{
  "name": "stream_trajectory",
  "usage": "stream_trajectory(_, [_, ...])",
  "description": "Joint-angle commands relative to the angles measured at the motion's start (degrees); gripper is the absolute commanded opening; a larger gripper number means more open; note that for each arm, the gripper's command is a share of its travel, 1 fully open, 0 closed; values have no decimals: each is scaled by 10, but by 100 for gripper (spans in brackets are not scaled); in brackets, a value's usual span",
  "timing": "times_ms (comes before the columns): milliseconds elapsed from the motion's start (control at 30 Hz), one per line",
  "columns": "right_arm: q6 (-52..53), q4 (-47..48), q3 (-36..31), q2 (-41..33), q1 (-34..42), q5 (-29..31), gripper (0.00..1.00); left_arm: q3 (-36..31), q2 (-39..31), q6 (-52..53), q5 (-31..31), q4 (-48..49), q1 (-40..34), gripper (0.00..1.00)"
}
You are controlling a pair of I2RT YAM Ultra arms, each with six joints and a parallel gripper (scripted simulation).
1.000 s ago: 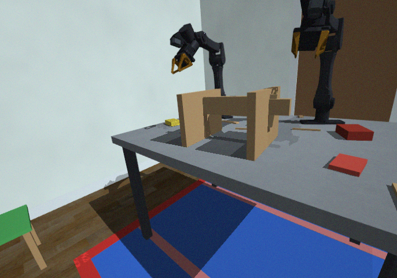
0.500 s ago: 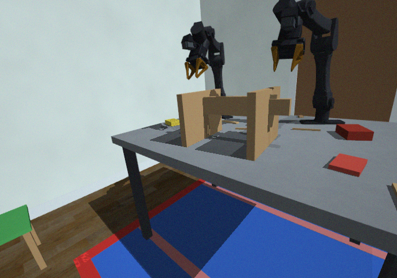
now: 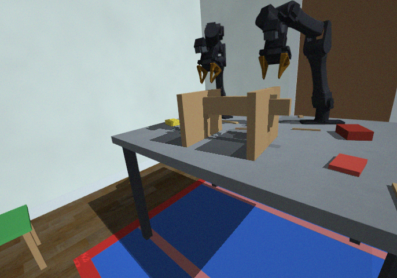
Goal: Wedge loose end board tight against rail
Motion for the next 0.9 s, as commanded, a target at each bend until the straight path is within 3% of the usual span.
stream_trajectory(0, [9,-24,32,-5,8,12,53,27,-3,-8,-9,-23,-5,54])
stream_trajectory(867, [-1,1,32,-3,-3,11,53,13,-8,-2,-7,-8,-2,54])
